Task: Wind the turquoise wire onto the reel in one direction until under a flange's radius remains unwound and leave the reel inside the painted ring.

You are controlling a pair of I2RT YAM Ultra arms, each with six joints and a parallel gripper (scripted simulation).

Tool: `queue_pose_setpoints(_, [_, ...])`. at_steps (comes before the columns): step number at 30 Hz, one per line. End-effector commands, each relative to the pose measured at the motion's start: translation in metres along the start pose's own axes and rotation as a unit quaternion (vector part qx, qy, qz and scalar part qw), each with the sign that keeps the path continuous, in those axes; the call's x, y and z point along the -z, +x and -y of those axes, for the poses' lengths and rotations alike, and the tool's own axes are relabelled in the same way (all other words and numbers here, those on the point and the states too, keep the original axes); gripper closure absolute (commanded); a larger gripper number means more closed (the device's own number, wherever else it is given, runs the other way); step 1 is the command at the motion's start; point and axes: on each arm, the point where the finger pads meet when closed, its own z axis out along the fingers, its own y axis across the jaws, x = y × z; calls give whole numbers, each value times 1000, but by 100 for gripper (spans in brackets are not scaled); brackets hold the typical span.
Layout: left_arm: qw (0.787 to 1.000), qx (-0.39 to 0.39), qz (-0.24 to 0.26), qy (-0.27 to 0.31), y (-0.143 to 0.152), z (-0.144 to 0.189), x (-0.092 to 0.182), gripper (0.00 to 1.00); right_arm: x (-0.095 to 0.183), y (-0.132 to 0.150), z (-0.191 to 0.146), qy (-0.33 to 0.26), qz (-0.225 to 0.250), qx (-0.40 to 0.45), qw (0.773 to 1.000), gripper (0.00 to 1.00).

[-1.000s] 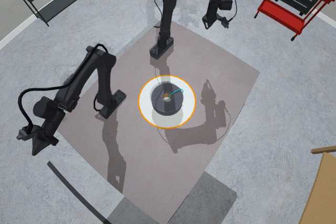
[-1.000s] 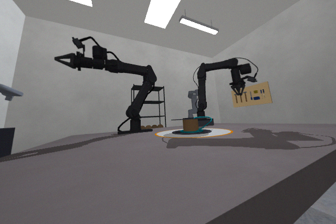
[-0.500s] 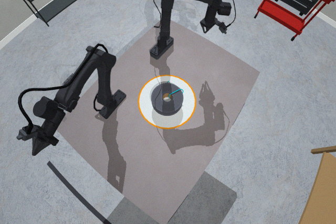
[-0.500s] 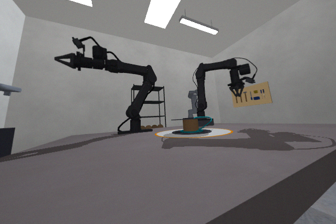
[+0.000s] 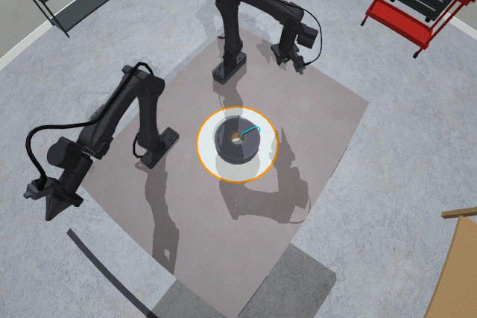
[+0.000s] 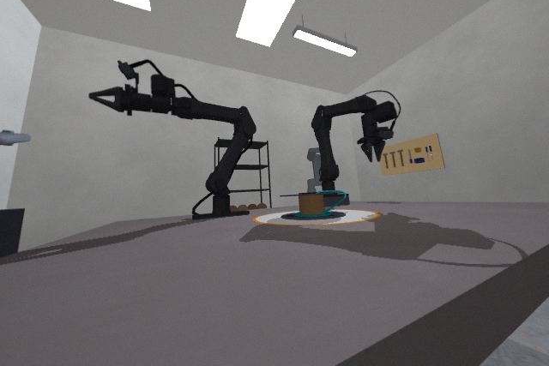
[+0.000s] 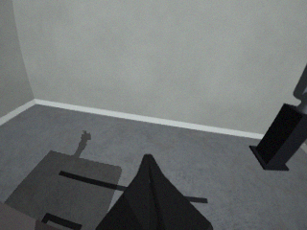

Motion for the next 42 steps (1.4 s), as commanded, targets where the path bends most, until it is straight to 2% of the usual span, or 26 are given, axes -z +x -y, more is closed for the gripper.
queue_pose_setpoints(1, [997,-65,22,-23,-27,21,-1,70,7,-24,0,-3,36,-4,999,100])
queue_pose_setpoints(3, [993,-112,21,-22,-42,40,-7,70,7,-24,0,-3,36,-4,999,100])
queue_pose_setpoints(5, [993,-112,21,-22,-42,40,-7,70,7,-24,0,-3,36,-4,999,100])
queue_pose_setpoints(10, [972,-236,18,-19,-77,85,-25,70,7,-24,0,-3,36,-4,999,100])
queue_pose_setpoints(15, [934,-356,15,-15,-114,134,-45,70,7,-24,0,-3,36,-4,999,100])
queue_pose_setpoints(20, [886,-463,12,-12,-152,175,-53,70,7,-24,0,-3,36,-4,999,100])
queue_pose_setpoints(22, [886,-463,12,-12,-152,175,-53,70,7,-24,0,-3,36,-4,999,100])
queue_pose_setpoints(30, [805,-593,7,-8,-187,235,-60,70,7,-24,0,-3,36,-4,999,100])
queue_pose_setpoints(35, [765,-644,6,-6,-199,260,-67,70,7,-24,0,-3,36,-4,999,100])
queue_pose_setpoints(37, [753,-658,5,-5,-202,265,-67,70,7,-24,0,-3,36,-4,999,100])
queue_pose_setpoints(39, [753,-658,5,-5,-202,265,-67,70,7,-24,0,-3,36,-4,999,100])
queue_pose_setpoints(42, [739,-674,4,-4,-205,268,-65,70,7,-24,0,-3,36,-4,999,100])
